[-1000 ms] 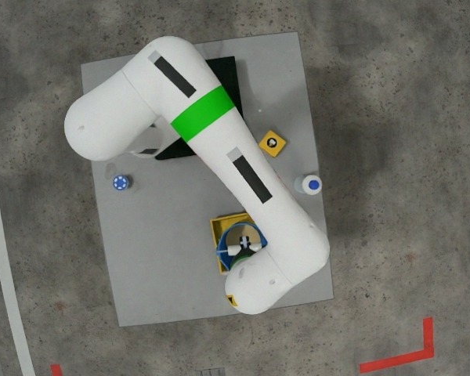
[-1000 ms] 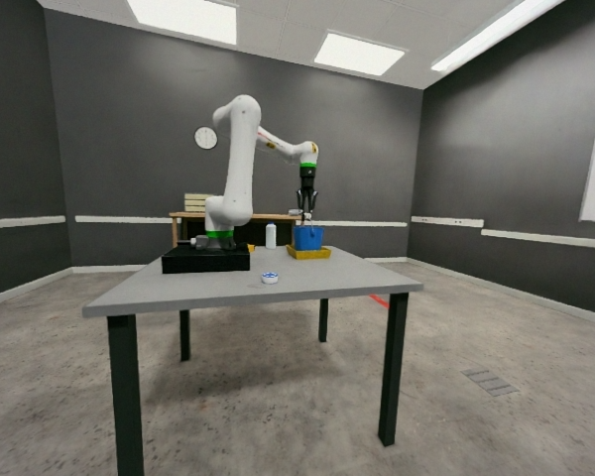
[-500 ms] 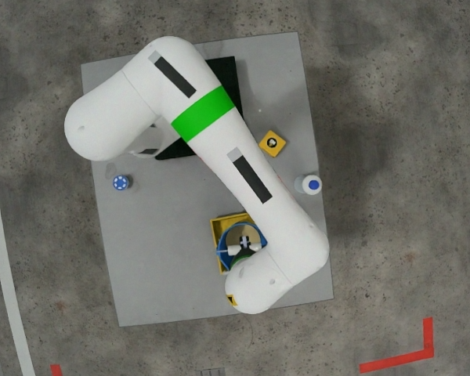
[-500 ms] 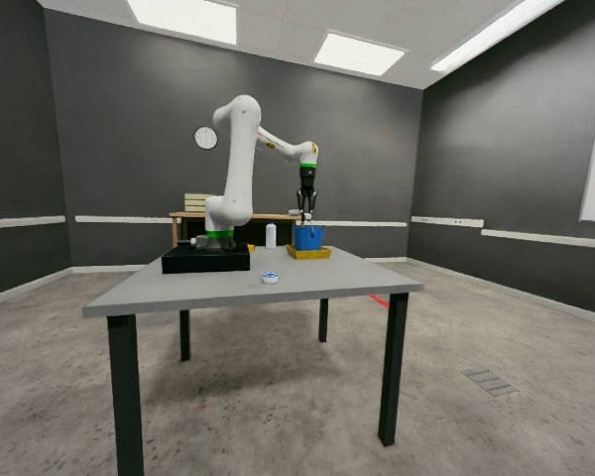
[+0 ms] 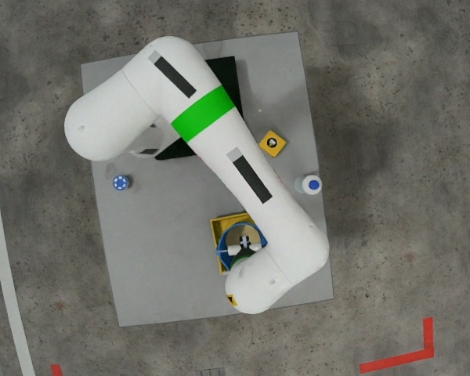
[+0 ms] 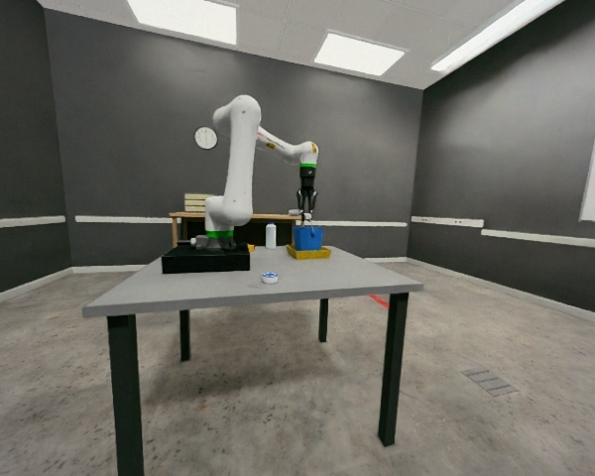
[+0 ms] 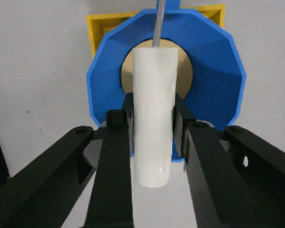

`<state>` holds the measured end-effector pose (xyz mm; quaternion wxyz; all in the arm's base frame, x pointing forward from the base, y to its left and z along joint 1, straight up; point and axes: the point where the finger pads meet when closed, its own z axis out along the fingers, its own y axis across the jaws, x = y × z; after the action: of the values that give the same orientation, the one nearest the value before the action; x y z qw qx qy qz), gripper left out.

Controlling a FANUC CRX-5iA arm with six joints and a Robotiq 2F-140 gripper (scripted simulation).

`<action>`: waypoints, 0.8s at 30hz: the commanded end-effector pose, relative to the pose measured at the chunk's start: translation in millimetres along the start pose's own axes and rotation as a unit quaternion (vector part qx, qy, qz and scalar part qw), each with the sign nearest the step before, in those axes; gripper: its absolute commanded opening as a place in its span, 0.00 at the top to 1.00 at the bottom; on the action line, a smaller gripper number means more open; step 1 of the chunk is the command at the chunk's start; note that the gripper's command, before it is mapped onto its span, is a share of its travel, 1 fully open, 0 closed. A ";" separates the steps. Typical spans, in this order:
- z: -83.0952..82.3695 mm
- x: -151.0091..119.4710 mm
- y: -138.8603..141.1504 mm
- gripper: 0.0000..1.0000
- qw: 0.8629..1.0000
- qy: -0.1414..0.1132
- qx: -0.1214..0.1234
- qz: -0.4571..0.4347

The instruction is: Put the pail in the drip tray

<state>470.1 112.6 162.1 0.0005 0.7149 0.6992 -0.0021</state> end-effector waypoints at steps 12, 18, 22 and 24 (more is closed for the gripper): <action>-1.0 0.0 0.6 0.90 1.000 0.000 -0.001 0.000; -1.0 0.0 0.6 0.90 1.000 0.000 -0.001 0.000; -1.0 0.0 0.6 0.00 1.000 0.000 -0.001 0.000; -1.0 0.0 0.6 0.00 1.000 0.000 -0.001 0.000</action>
<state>470.1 112.6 162.1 0.0005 0.7149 0.6992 -0.0021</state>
